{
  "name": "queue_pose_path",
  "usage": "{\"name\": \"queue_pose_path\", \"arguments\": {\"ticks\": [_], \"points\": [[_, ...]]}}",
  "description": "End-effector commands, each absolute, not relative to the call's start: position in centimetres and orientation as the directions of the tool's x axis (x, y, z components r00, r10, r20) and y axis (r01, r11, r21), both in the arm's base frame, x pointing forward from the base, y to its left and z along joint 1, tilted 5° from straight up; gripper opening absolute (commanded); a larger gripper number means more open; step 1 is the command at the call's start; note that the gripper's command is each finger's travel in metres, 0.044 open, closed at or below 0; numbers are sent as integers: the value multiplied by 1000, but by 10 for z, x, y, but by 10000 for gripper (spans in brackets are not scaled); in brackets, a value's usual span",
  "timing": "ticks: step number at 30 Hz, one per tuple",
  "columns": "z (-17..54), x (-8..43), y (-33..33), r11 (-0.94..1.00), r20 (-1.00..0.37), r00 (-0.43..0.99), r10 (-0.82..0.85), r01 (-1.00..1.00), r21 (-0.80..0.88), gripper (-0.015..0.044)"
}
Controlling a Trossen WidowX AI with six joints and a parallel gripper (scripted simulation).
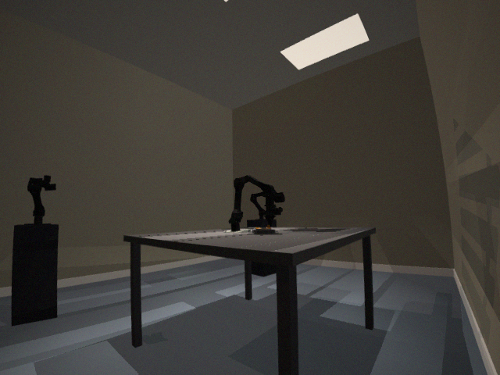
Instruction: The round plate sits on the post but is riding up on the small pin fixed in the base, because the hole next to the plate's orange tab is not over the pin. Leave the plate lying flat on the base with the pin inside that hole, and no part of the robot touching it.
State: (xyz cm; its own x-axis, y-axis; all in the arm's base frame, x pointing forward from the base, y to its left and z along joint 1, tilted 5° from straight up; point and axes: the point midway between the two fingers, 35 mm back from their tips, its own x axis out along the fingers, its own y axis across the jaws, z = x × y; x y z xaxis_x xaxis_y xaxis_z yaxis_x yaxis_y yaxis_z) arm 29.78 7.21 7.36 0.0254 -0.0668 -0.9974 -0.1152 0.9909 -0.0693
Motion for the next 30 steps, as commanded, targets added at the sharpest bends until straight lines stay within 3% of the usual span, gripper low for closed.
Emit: {"name": "queue_pose_path", "arguments": {"ticks": [1, 30], "points": [[71, 296, 72, 990, -997, 25, -72, -119, -75, 0], [68, 266, 76, 990, -997, 23, -72, -119, -74, 0]]}}
